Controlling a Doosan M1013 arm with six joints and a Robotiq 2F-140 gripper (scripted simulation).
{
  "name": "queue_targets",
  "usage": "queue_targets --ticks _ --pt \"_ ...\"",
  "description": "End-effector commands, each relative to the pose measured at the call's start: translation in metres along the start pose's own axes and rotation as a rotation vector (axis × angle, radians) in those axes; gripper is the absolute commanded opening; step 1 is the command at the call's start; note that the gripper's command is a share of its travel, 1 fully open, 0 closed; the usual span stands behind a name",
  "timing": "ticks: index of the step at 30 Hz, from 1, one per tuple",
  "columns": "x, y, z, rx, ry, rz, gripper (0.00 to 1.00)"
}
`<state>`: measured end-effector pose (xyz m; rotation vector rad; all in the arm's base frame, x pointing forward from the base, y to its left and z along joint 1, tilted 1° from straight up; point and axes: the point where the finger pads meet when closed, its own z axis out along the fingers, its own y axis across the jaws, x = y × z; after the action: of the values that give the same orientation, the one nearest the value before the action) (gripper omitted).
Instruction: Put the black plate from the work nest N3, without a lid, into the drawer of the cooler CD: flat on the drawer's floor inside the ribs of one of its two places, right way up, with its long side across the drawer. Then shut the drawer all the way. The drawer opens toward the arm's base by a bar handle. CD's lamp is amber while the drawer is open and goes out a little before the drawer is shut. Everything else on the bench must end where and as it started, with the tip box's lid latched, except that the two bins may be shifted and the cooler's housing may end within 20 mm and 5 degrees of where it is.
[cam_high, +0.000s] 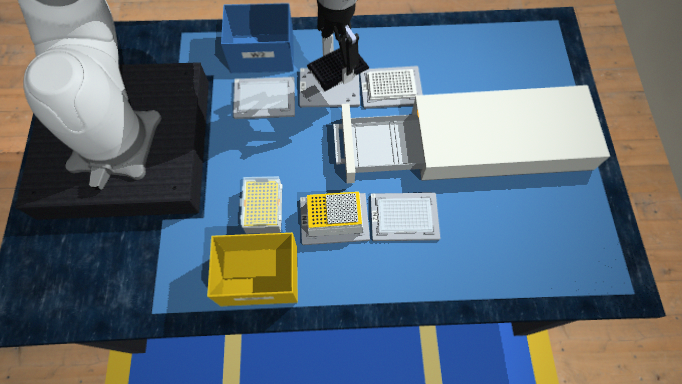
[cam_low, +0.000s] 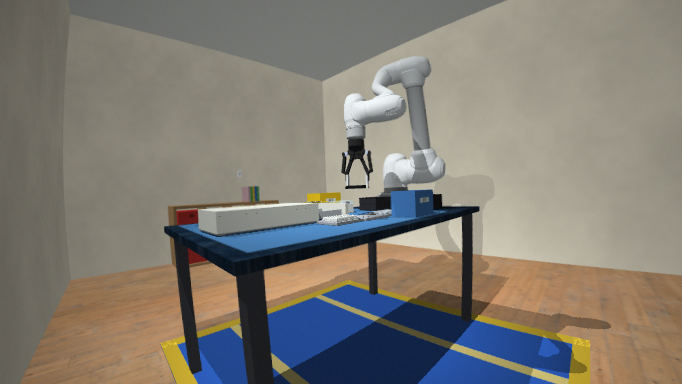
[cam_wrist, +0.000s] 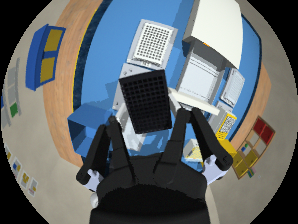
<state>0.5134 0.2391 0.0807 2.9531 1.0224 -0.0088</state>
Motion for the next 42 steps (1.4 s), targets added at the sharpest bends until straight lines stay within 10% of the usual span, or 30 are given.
queue_targets --ticks 1,33,42 --pt "0.0 0.01 0.0 0.008 0.002 -0.131 0.0" --pt "0.001 0.085 0.001 0.006 0.006 -1.064 0.0" --pt "0.002 0.109 0.001 0.006 0.006 -1.084 0.0"
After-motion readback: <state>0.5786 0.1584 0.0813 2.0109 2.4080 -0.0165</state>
